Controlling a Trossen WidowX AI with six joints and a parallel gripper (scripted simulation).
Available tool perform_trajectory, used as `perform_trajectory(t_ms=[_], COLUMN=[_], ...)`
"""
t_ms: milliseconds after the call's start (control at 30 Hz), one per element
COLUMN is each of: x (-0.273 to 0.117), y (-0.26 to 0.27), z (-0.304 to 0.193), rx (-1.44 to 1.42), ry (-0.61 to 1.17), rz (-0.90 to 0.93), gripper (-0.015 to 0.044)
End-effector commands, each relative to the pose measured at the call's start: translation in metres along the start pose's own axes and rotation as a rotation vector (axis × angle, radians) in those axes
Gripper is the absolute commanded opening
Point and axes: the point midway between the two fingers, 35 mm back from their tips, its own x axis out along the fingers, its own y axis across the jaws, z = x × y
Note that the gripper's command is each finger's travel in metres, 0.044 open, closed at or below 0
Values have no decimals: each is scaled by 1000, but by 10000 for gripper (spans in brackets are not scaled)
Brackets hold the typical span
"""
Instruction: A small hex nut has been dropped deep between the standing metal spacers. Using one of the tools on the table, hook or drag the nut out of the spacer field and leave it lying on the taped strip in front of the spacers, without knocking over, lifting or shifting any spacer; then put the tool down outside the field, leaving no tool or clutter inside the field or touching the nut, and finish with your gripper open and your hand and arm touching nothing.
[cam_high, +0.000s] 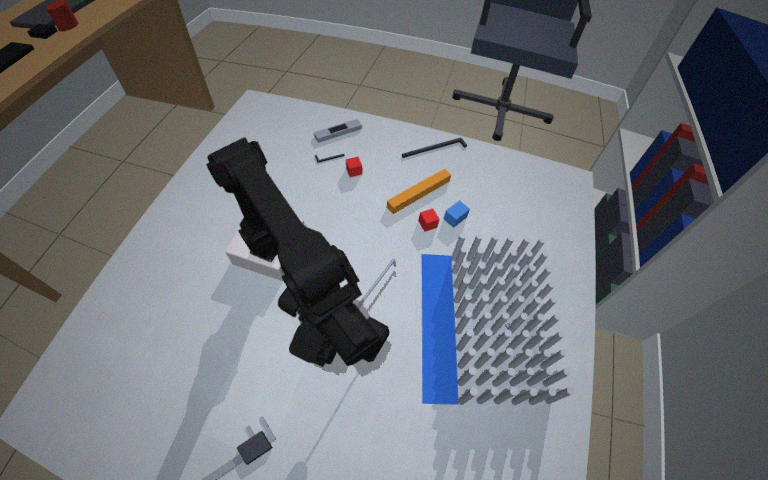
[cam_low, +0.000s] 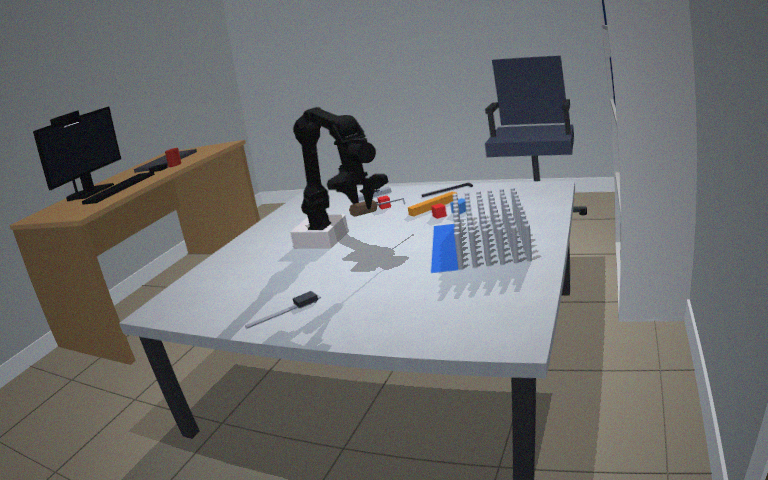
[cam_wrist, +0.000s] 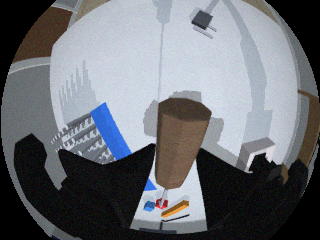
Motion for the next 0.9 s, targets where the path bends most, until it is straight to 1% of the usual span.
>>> perform_trajectory(t_ms=[0, 433, 867], x=[2, 2, 1], y=[-2, -10, -19], z=[-10, -44, -77], rx=[106, 516, 922], ry=[33, 150, 269], rz=[7, 7, -51], gripper=[0, 0, 0])
